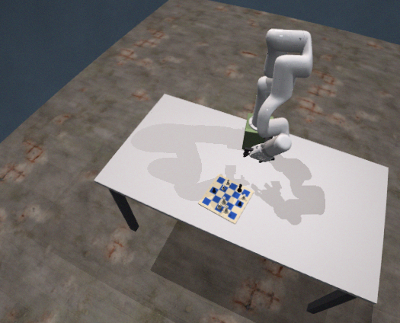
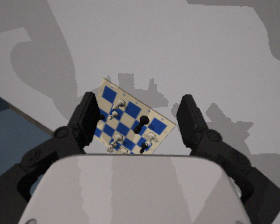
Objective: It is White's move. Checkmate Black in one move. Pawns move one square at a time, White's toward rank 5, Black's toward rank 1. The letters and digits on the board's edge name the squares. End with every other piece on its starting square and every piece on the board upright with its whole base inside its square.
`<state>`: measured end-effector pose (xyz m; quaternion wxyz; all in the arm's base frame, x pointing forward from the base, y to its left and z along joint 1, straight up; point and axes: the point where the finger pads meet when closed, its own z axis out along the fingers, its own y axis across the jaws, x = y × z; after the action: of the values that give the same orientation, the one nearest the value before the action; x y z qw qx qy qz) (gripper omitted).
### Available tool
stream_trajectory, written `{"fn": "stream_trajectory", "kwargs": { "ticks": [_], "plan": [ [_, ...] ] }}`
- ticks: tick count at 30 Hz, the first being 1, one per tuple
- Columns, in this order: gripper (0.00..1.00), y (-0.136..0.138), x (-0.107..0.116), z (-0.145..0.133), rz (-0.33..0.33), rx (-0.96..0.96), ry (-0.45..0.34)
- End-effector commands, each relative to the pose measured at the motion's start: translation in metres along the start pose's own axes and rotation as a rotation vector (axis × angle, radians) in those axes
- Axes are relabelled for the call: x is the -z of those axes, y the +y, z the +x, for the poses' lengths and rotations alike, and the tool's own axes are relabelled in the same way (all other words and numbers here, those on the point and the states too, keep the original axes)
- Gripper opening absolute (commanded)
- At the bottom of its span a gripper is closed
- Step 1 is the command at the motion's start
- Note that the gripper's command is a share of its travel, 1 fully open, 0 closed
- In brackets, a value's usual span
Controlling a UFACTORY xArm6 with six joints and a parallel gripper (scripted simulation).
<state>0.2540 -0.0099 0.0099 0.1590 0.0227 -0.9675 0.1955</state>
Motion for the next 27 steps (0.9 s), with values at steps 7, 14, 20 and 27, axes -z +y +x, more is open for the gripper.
{"fn": "stream_trajectory", "kwargs": {
  "ticks": [7, 14, 20, 27],
  "plan": [
    [1.00, 0.000, 0.001, -0.001, -0.001, -0.001, -0.003],
    [1.00, 0.000, 0.001, -0.001, -0.001, -0.001, -0.003],
    [1.00, -0.001, 0.001, -0.001, -0.005, -0.003, 0.000],
    [1.00, -0.017, -0.011, -0.008, -0.139, -0.077, 0.073]
  ]
}}
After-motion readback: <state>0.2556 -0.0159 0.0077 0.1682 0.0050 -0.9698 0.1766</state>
